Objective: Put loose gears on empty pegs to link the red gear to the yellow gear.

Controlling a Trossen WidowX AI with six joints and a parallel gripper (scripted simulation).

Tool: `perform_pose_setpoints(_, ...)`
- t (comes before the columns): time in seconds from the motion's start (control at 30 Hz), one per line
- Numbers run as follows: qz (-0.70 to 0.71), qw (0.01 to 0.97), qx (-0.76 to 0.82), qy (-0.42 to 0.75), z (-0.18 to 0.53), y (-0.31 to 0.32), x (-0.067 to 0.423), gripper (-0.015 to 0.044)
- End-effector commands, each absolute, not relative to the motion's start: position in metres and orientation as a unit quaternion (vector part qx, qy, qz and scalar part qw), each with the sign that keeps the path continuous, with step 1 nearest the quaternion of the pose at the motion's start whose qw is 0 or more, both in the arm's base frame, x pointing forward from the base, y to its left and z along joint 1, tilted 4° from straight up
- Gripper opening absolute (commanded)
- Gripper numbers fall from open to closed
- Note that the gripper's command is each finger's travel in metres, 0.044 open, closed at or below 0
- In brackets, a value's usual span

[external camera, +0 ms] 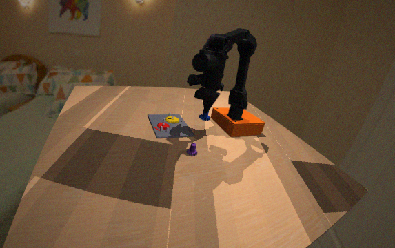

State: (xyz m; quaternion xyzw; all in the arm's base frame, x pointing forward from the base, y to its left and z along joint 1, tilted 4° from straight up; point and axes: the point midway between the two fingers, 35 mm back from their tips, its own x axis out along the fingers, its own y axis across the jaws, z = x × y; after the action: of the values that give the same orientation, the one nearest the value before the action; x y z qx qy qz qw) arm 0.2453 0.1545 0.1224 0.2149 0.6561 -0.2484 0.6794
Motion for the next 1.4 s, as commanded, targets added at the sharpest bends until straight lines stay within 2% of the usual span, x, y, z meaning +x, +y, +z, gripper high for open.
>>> perform_pose_setpoints(0.0, -0.251, 0.681, 0.213, 0.654, 0.12, 0.148, 0.252, 0.0)
perform_pose_setpoints(1.37, -0.262, 0.685, 0.21, 0.646, 0.098, 0.068, 0.308, 0.0)
